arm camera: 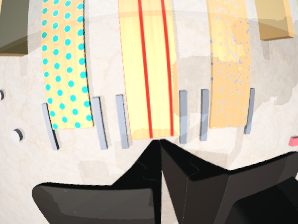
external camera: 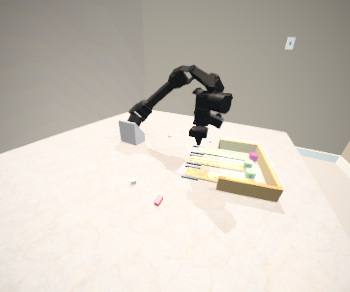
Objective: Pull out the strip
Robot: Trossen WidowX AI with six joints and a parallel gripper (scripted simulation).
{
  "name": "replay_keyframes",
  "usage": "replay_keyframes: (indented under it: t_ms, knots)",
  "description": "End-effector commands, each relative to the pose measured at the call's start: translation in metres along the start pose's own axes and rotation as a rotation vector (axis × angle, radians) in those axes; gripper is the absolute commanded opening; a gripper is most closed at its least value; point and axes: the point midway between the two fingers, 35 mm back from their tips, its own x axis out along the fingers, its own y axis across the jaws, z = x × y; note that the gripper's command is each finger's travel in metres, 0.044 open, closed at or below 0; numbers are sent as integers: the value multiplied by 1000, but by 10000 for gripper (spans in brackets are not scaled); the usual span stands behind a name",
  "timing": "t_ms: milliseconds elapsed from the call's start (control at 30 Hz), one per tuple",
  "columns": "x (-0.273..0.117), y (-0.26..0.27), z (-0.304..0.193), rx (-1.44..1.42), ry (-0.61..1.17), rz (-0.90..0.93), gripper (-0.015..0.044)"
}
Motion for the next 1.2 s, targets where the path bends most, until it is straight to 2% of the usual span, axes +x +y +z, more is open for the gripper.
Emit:
replay_keyframes:
  t_ms: [0, 1167]
  knots:
    - [1, -1, -1, -10, 14, 1, 0]
    - [58, -2, 0, -11, 13, 3, 0]
